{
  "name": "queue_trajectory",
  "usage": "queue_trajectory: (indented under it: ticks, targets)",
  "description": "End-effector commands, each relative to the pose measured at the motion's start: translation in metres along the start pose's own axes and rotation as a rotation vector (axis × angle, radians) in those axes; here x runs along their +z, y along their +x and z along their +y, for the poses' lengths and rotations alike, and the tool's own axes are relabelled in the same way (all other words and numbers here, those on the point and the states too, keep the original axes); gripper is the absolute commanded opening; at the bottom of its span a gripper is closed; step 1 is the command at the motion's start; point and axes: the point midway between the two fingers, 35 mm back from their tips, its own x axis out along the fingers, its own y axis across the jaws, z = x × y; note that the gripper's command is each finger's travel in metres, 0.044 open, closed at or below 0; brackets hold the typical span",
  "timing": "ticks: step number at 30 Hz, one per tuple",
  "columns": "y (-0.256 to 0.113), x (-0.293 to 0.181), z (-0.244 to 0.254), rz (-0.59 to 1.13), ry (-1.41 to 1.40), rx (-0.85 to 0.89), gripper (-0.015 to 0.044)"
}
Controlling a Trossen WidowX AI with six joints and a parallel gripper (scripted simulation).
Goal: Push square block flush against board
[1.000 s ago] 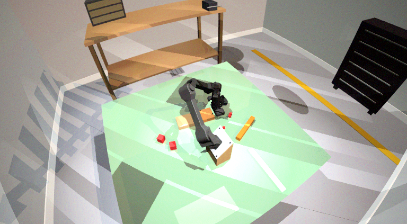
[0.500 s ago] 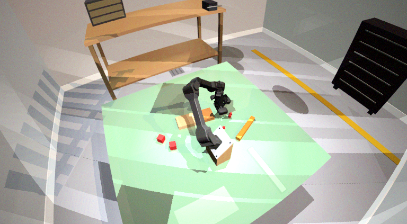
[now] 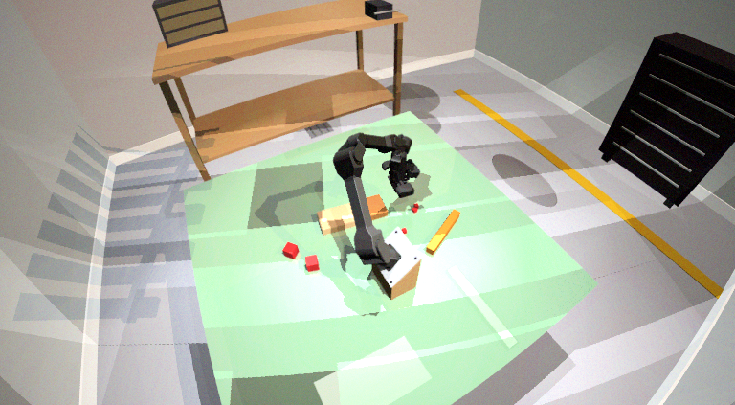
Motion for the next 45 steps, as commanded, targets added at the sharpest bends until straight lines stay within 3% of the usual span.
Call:
queue_trajectory:
  ticks: [1,8,13,45]
  targets:
    - [0.0,-0.004,-0.001,-0.003,-0.009,-0.016,0.0]
    - [0.004,-0.032,-0.006,0.001,-0.008,-0.017,0.0]
    - [0.056,-0.034,-0.006,0.003,-0.005,-0.017,0.0]
    - [0.056,-0.068,-0.004,0.002,-0.004,-0.017,0.0]
